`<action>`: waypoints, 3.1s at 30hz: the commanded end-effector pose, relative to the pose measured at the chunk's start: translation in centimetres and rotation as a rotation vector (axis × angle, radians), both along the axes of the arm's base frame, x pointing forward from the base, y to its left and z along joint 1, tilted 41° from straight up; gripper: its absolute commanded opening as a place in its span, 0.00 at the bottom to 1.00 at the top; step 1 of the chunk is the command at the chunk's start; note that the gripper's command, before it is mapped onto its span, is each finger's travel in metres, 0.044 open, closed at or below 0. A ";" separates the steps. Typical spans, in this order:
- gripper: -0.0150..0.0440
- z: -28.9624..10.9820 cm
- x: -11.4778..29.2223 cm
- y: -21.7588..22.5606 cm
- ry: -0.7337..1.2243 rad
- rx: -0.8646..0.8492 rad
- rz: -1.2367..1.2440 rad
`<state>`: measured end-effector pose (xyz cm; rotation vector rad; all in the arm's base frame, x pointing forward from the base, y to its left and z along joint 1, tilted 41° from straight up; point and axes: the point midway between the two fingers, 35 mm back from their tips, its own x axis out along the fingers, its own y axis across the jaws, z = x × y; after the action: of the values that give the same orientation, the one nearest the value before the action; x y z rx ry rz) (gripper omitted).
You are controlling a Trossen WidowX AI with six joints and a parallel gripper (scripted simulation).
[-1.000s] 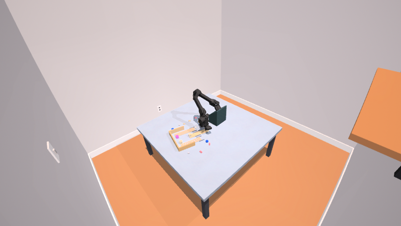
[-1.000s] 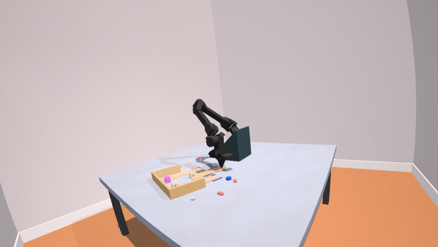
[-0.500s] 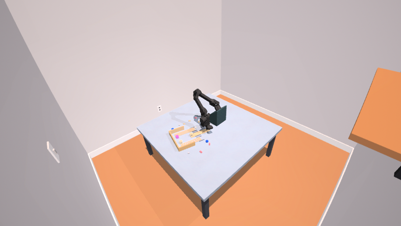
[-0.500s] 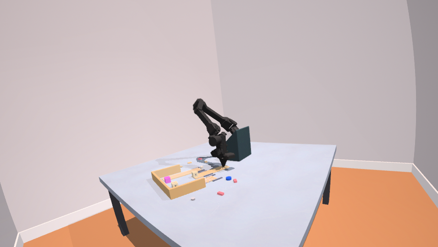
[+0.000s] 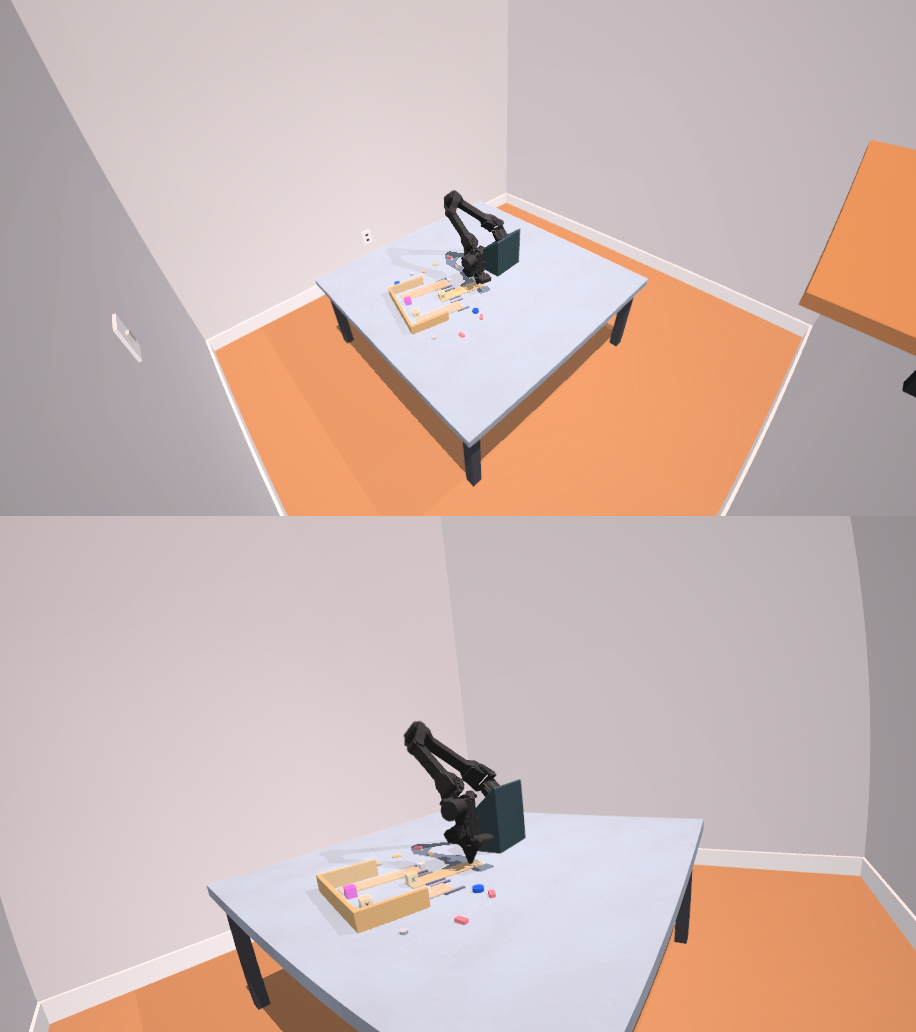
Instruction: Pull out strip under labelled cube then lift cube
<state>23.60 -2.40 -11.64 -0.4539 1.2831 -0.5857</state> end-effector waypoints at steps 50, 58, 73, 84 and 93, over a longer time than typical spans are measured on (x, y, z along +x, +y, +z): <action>0.61 3.8 2.0 2.4 -0.074 0.027 -0.138; 0.97 4.7 4.9 2.7 -0.076 0.027 -0.138; 1.00 6.7 10.6 3.2 -0.080 0.027 -0.138; 1.00 8.1 14.7 3.4 -0.083 0.028 -0.138; 1.00 9.2 18.2 3.3 -0.085 0.028 -0.138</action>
<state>40.63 1.06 -2.61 -0.3066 1.2416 -0.6940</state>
